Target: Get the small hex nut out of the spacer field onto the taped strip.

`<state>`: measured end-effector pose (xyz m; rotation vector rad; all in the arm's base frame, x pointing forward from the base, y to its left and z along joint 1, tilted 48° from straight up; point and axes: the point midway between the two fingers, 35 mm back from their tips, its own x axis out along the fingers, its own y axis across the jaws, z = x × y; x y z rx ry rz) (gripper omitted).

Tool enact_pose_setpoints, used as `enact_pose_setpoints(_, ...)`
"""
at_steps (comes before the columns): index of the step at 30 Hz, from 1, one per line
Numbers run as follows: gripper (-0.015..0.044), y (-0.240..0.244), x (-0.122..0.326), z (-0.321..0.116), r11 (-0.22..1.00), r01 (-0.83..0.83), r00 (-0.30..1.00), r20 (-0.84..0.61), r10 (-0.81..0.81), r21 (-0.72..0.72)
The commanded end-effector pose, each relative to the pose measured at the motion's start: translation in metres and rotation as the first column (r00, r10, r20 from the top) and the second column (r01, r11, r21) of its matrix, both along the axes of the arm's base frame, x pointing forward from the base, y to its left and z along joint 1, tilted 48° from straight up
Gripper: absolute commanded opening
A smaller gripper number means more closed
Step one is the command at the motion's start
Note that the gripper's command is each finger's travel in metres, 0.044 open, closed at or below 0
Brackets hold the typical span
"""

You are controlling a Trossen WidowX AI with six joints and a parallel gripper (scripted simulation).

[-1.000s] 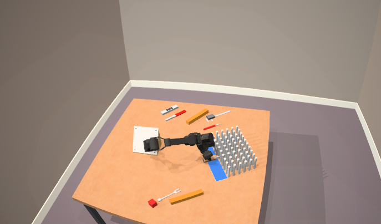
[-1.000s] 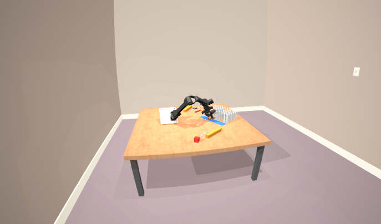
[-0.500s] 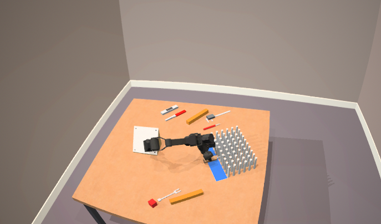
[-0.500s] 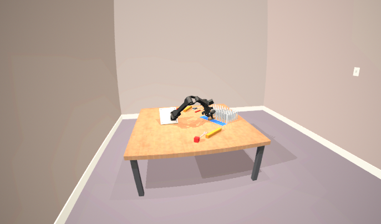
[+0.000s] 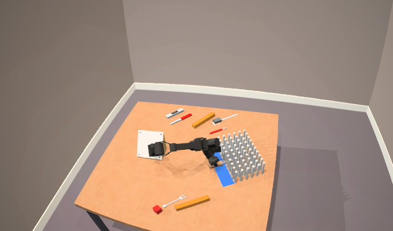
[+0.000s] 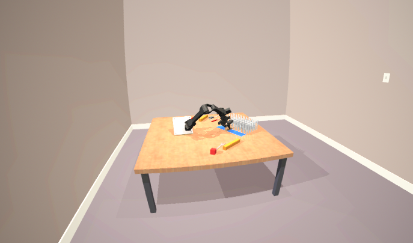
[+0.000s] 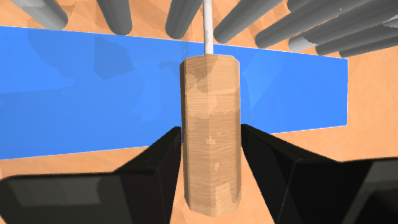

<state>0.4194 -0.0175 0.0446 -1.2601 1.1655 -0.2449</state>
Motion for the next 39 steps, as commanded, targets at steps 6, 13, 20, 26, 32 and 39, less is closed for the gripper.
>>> enact_pose_setpoints(6,0.0000,-0.001,-0.004,0.005,1.000,-0.003,1.000,0.007,0.003,0.004)
enact_pose_setpoints(13,0.0000,-0.002,-0.008,0.006,1.000,-0.003,1.000,0.007,0.003,0.004)
enact_pose_setpoints(20,0.0000,-0.004,-0.011,0.008,1.000,-0.003,1.000,0.007,0.003,0.004)
enact_pose_setpoints(26,0.0000,-0.005,-0.013,0.009,1.000,-0.003,1.000,0.007,0.003,0.004)
enact_pose_setpoints(32,0.0000,-0.004,-0.015,0.013,1.000,-0.003,1.000,0.007,0.003,0.004)
enact_pose_setpoints(39,0.0000,-0.003,-0.016,0.018,1.000,-0.001,1.000,0.009,0.001,0.004)
